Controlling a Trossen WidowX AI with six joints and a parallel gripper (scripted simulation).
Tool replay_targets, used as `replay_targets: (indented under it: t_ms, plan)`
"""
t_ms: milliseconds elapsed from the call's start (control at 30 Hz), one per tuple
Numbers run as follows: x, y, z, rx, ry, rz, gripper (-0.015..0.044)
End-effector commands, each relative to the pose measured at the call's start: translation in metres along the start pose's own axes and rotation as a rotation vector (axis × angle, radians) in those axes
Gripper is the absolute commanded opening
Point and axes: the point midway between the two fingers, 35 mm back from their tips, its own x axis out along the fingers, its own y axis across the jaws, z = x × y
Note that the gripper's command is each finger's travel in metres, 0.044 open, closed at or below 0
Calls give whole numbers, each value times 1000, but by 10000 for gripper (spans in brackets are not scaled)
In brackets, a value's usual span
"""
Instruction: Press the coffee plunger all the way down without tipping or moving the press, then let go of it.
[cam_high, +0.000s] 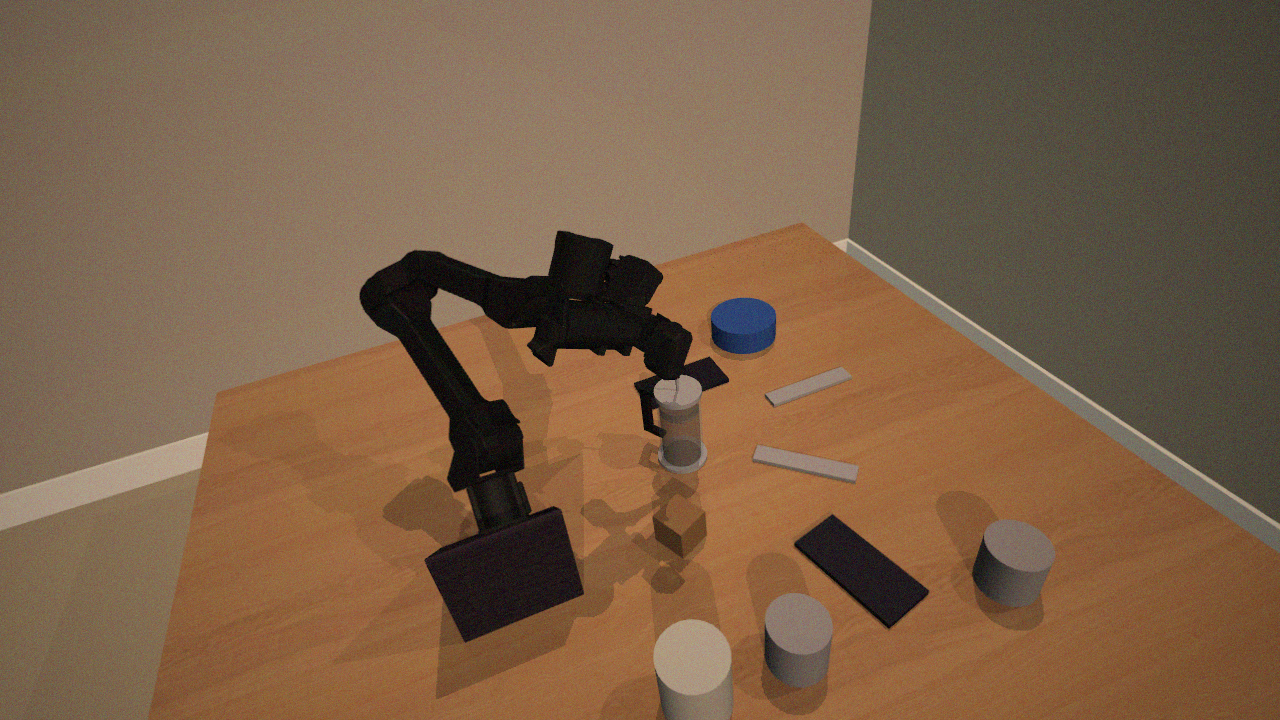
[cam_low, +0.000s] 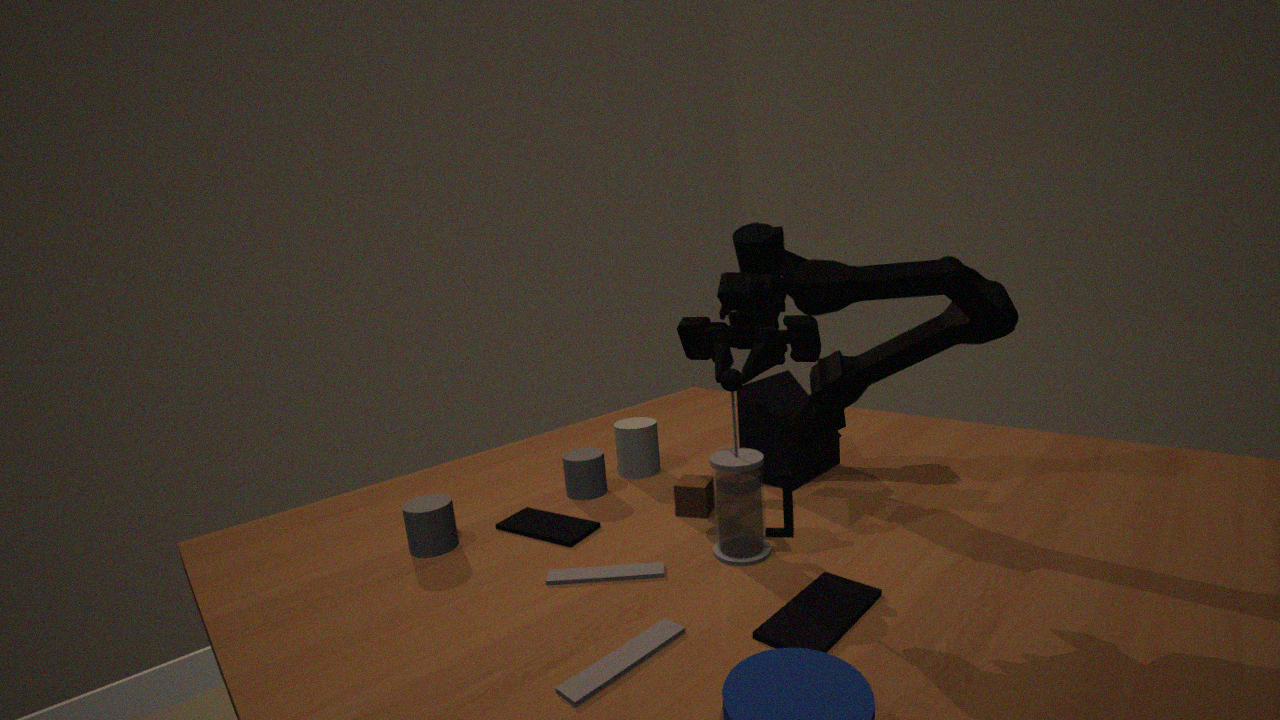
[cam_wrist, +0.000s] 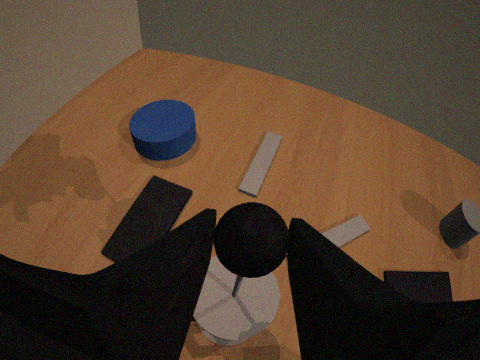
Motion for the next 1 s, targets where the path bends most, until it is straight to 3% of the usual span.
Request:
replay_targets:
  t_ms: [0,967]
  plan:
    - [7,-4,-13,7,16,-15,117]
    - [35,-7,-51,7,12,-17,117]
